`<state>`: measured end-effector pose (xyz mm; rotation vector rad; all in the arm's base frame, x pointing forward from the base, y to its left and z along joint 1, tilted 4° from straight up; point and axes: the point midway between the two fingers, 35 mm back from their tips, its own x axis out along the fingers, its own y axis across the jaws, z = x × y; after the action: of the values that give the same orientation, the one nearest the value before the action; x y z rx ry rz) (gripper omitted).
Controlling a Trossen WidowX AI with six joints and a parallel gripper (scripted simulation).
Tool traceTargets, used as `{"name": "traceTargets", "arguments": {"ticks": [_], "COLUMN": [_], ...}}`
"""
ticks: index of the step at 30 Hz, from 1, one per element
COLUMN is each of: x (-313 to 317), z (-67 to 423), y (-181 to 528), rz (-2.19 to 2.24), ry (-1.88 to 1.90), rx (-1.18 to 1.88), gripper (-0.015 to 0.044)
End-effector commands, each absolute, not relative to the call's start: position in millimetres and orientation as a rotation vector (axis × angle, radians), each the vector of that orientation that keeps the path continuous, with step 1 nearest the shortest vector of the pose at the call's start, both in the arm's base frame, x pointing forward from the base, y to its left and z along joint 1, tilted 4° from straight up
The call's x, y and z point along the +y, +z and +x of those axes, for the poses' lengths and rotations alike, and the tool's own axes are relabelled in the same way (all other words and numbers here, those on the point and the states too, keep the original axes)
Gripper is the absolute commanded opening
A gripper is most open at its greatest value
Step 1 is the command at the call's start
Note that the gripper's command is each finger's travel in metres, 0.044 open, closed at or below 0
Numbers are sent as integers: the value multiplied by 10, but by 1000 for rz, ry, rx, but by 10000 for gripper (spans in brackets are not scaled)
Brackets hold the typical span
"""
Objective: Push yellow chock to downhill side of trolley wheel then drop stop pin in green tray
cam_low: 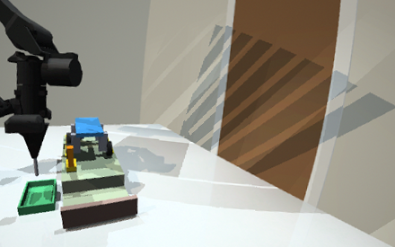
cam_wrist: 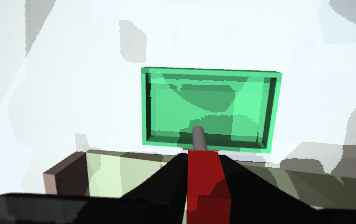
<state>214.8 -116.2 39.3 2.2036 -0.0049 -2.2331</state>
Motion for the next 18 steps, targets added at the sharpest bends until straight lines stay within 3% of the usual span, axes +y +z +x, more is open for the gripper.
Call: {"name": "traceTargets", "arguments": {"ticks": [1, 18], "x": [-1168, -1388], "z": [2135, 2125], "y": [306, -188], "rz": [2171, 2143], "ry": [-2204, -2170], "rx": [-72, -136], "gripper": [0, 0]}}
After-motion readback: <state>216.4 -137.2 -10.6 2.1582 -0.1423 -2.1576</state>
